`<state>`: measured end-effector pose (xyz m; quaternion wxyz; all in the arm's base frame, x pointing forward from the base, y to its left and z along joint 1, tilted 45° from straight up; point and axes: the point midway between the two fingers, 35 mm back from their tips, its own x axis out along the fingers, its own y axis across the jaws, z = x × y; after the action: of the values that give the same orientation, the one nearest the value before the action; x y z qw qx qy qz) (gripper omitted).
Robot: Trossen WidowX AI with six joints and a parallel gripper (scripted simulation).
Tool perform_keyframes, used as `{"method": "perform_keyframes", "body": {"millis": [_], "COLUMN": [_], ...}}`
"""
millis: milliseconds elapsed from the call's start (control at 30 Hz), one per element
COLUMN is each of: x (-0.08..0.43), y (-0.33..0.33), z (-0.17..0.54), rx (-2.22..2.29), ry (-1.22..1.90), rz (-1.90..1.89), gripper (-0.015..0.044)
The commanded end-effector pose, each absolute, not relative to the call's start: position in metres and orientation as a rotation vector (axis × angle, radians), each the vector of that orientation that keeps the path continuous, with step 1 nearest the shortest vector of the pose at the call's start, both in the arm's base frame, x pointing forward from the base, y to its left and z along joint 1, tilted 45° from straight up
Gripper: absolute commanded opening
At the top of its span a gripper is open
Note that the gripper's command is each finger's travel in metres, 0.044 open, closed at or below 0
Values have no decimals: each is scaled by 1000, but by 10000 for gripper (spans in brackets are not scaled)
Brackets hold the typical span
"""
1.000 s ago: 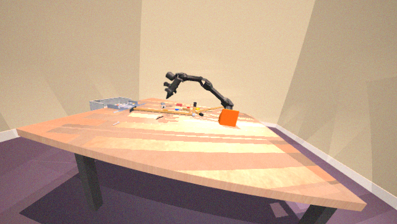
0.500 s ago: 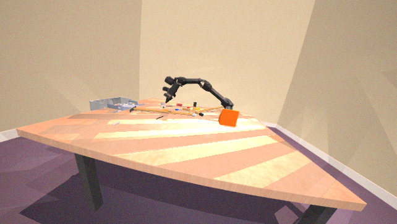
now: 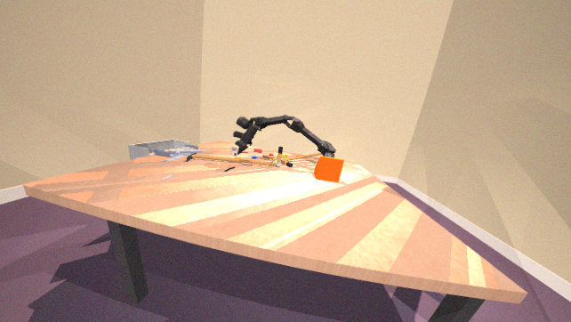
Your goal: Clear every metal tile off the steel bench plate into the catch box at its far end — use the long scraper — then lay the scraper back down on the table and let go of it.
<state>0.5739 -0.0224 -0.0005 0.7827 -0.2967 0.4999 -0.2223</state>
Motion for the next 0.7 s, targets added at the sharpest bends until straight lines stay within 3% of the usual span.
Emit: {"method": "perform_keyframes", "body": {"millis": [0, 667], "x": [572, 561], "y": [-33, -70], "z": [-10, -45], "rx": [-645, -665], "ry": [1089, 1100], "rz": [-480, -487], "gripper": [0, 0]}}
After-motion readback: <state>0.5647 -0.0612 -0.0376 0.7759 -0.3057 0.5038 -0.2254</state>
